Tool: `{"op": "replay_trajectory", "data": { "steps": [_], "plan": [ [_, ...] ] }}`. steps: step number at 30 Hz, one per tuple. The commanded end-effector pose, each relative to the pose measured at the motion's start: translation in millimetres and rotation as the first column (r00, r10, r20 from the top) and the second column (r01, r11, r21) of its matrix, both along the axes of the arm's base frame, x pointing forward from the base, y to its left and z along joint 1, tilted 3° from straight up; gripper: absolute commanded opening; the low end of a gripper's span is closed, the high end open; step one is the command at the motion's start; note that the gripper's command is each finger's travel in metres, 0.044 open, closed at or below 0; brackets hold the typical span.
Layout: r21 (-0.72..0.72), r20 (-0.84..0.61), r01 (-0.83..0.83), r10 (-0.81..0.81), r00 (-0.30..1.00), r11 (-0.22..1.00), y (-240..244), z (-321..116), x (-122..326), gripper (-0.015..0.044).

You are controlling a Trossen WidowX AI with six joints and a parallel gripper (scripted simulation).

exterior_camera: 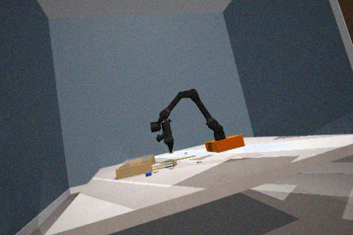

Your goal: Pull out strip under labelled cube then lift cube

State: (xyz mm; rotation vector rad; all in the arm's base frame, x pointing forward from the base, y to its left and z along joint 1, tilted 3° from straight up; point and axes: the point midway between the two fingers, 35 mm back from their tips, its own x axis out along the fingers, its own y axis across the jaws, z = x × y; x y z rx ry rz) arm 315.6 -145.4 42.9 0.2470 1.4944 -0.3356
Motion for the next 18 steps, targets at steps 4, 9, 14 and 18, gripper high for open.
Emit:
{"op": "replay_trajectory", "data": {
  "steps": [4, 9, 14, 18],
  "plan": [
    [-0.002, 0.001, 0.004, -0.004, 1.000, 1.000, 10.2, -0.6, -22.1, 0.0000],
    [-0.002, 0.000, 0.004, -0.004, 1.000, 1.000, 17.6, -2.9, -38.1, 0.0000],
    [-0.002, 0.000, 0.004, -0.004, 1.000, 1.000, 19.1, 7.4, -40.1, 0.0000],
    [-0.002, 0.000, 0.004, -0.004, 1.000, 1.000, 20.9, 31.6, -41.5, 0.0000]
  ]
}}
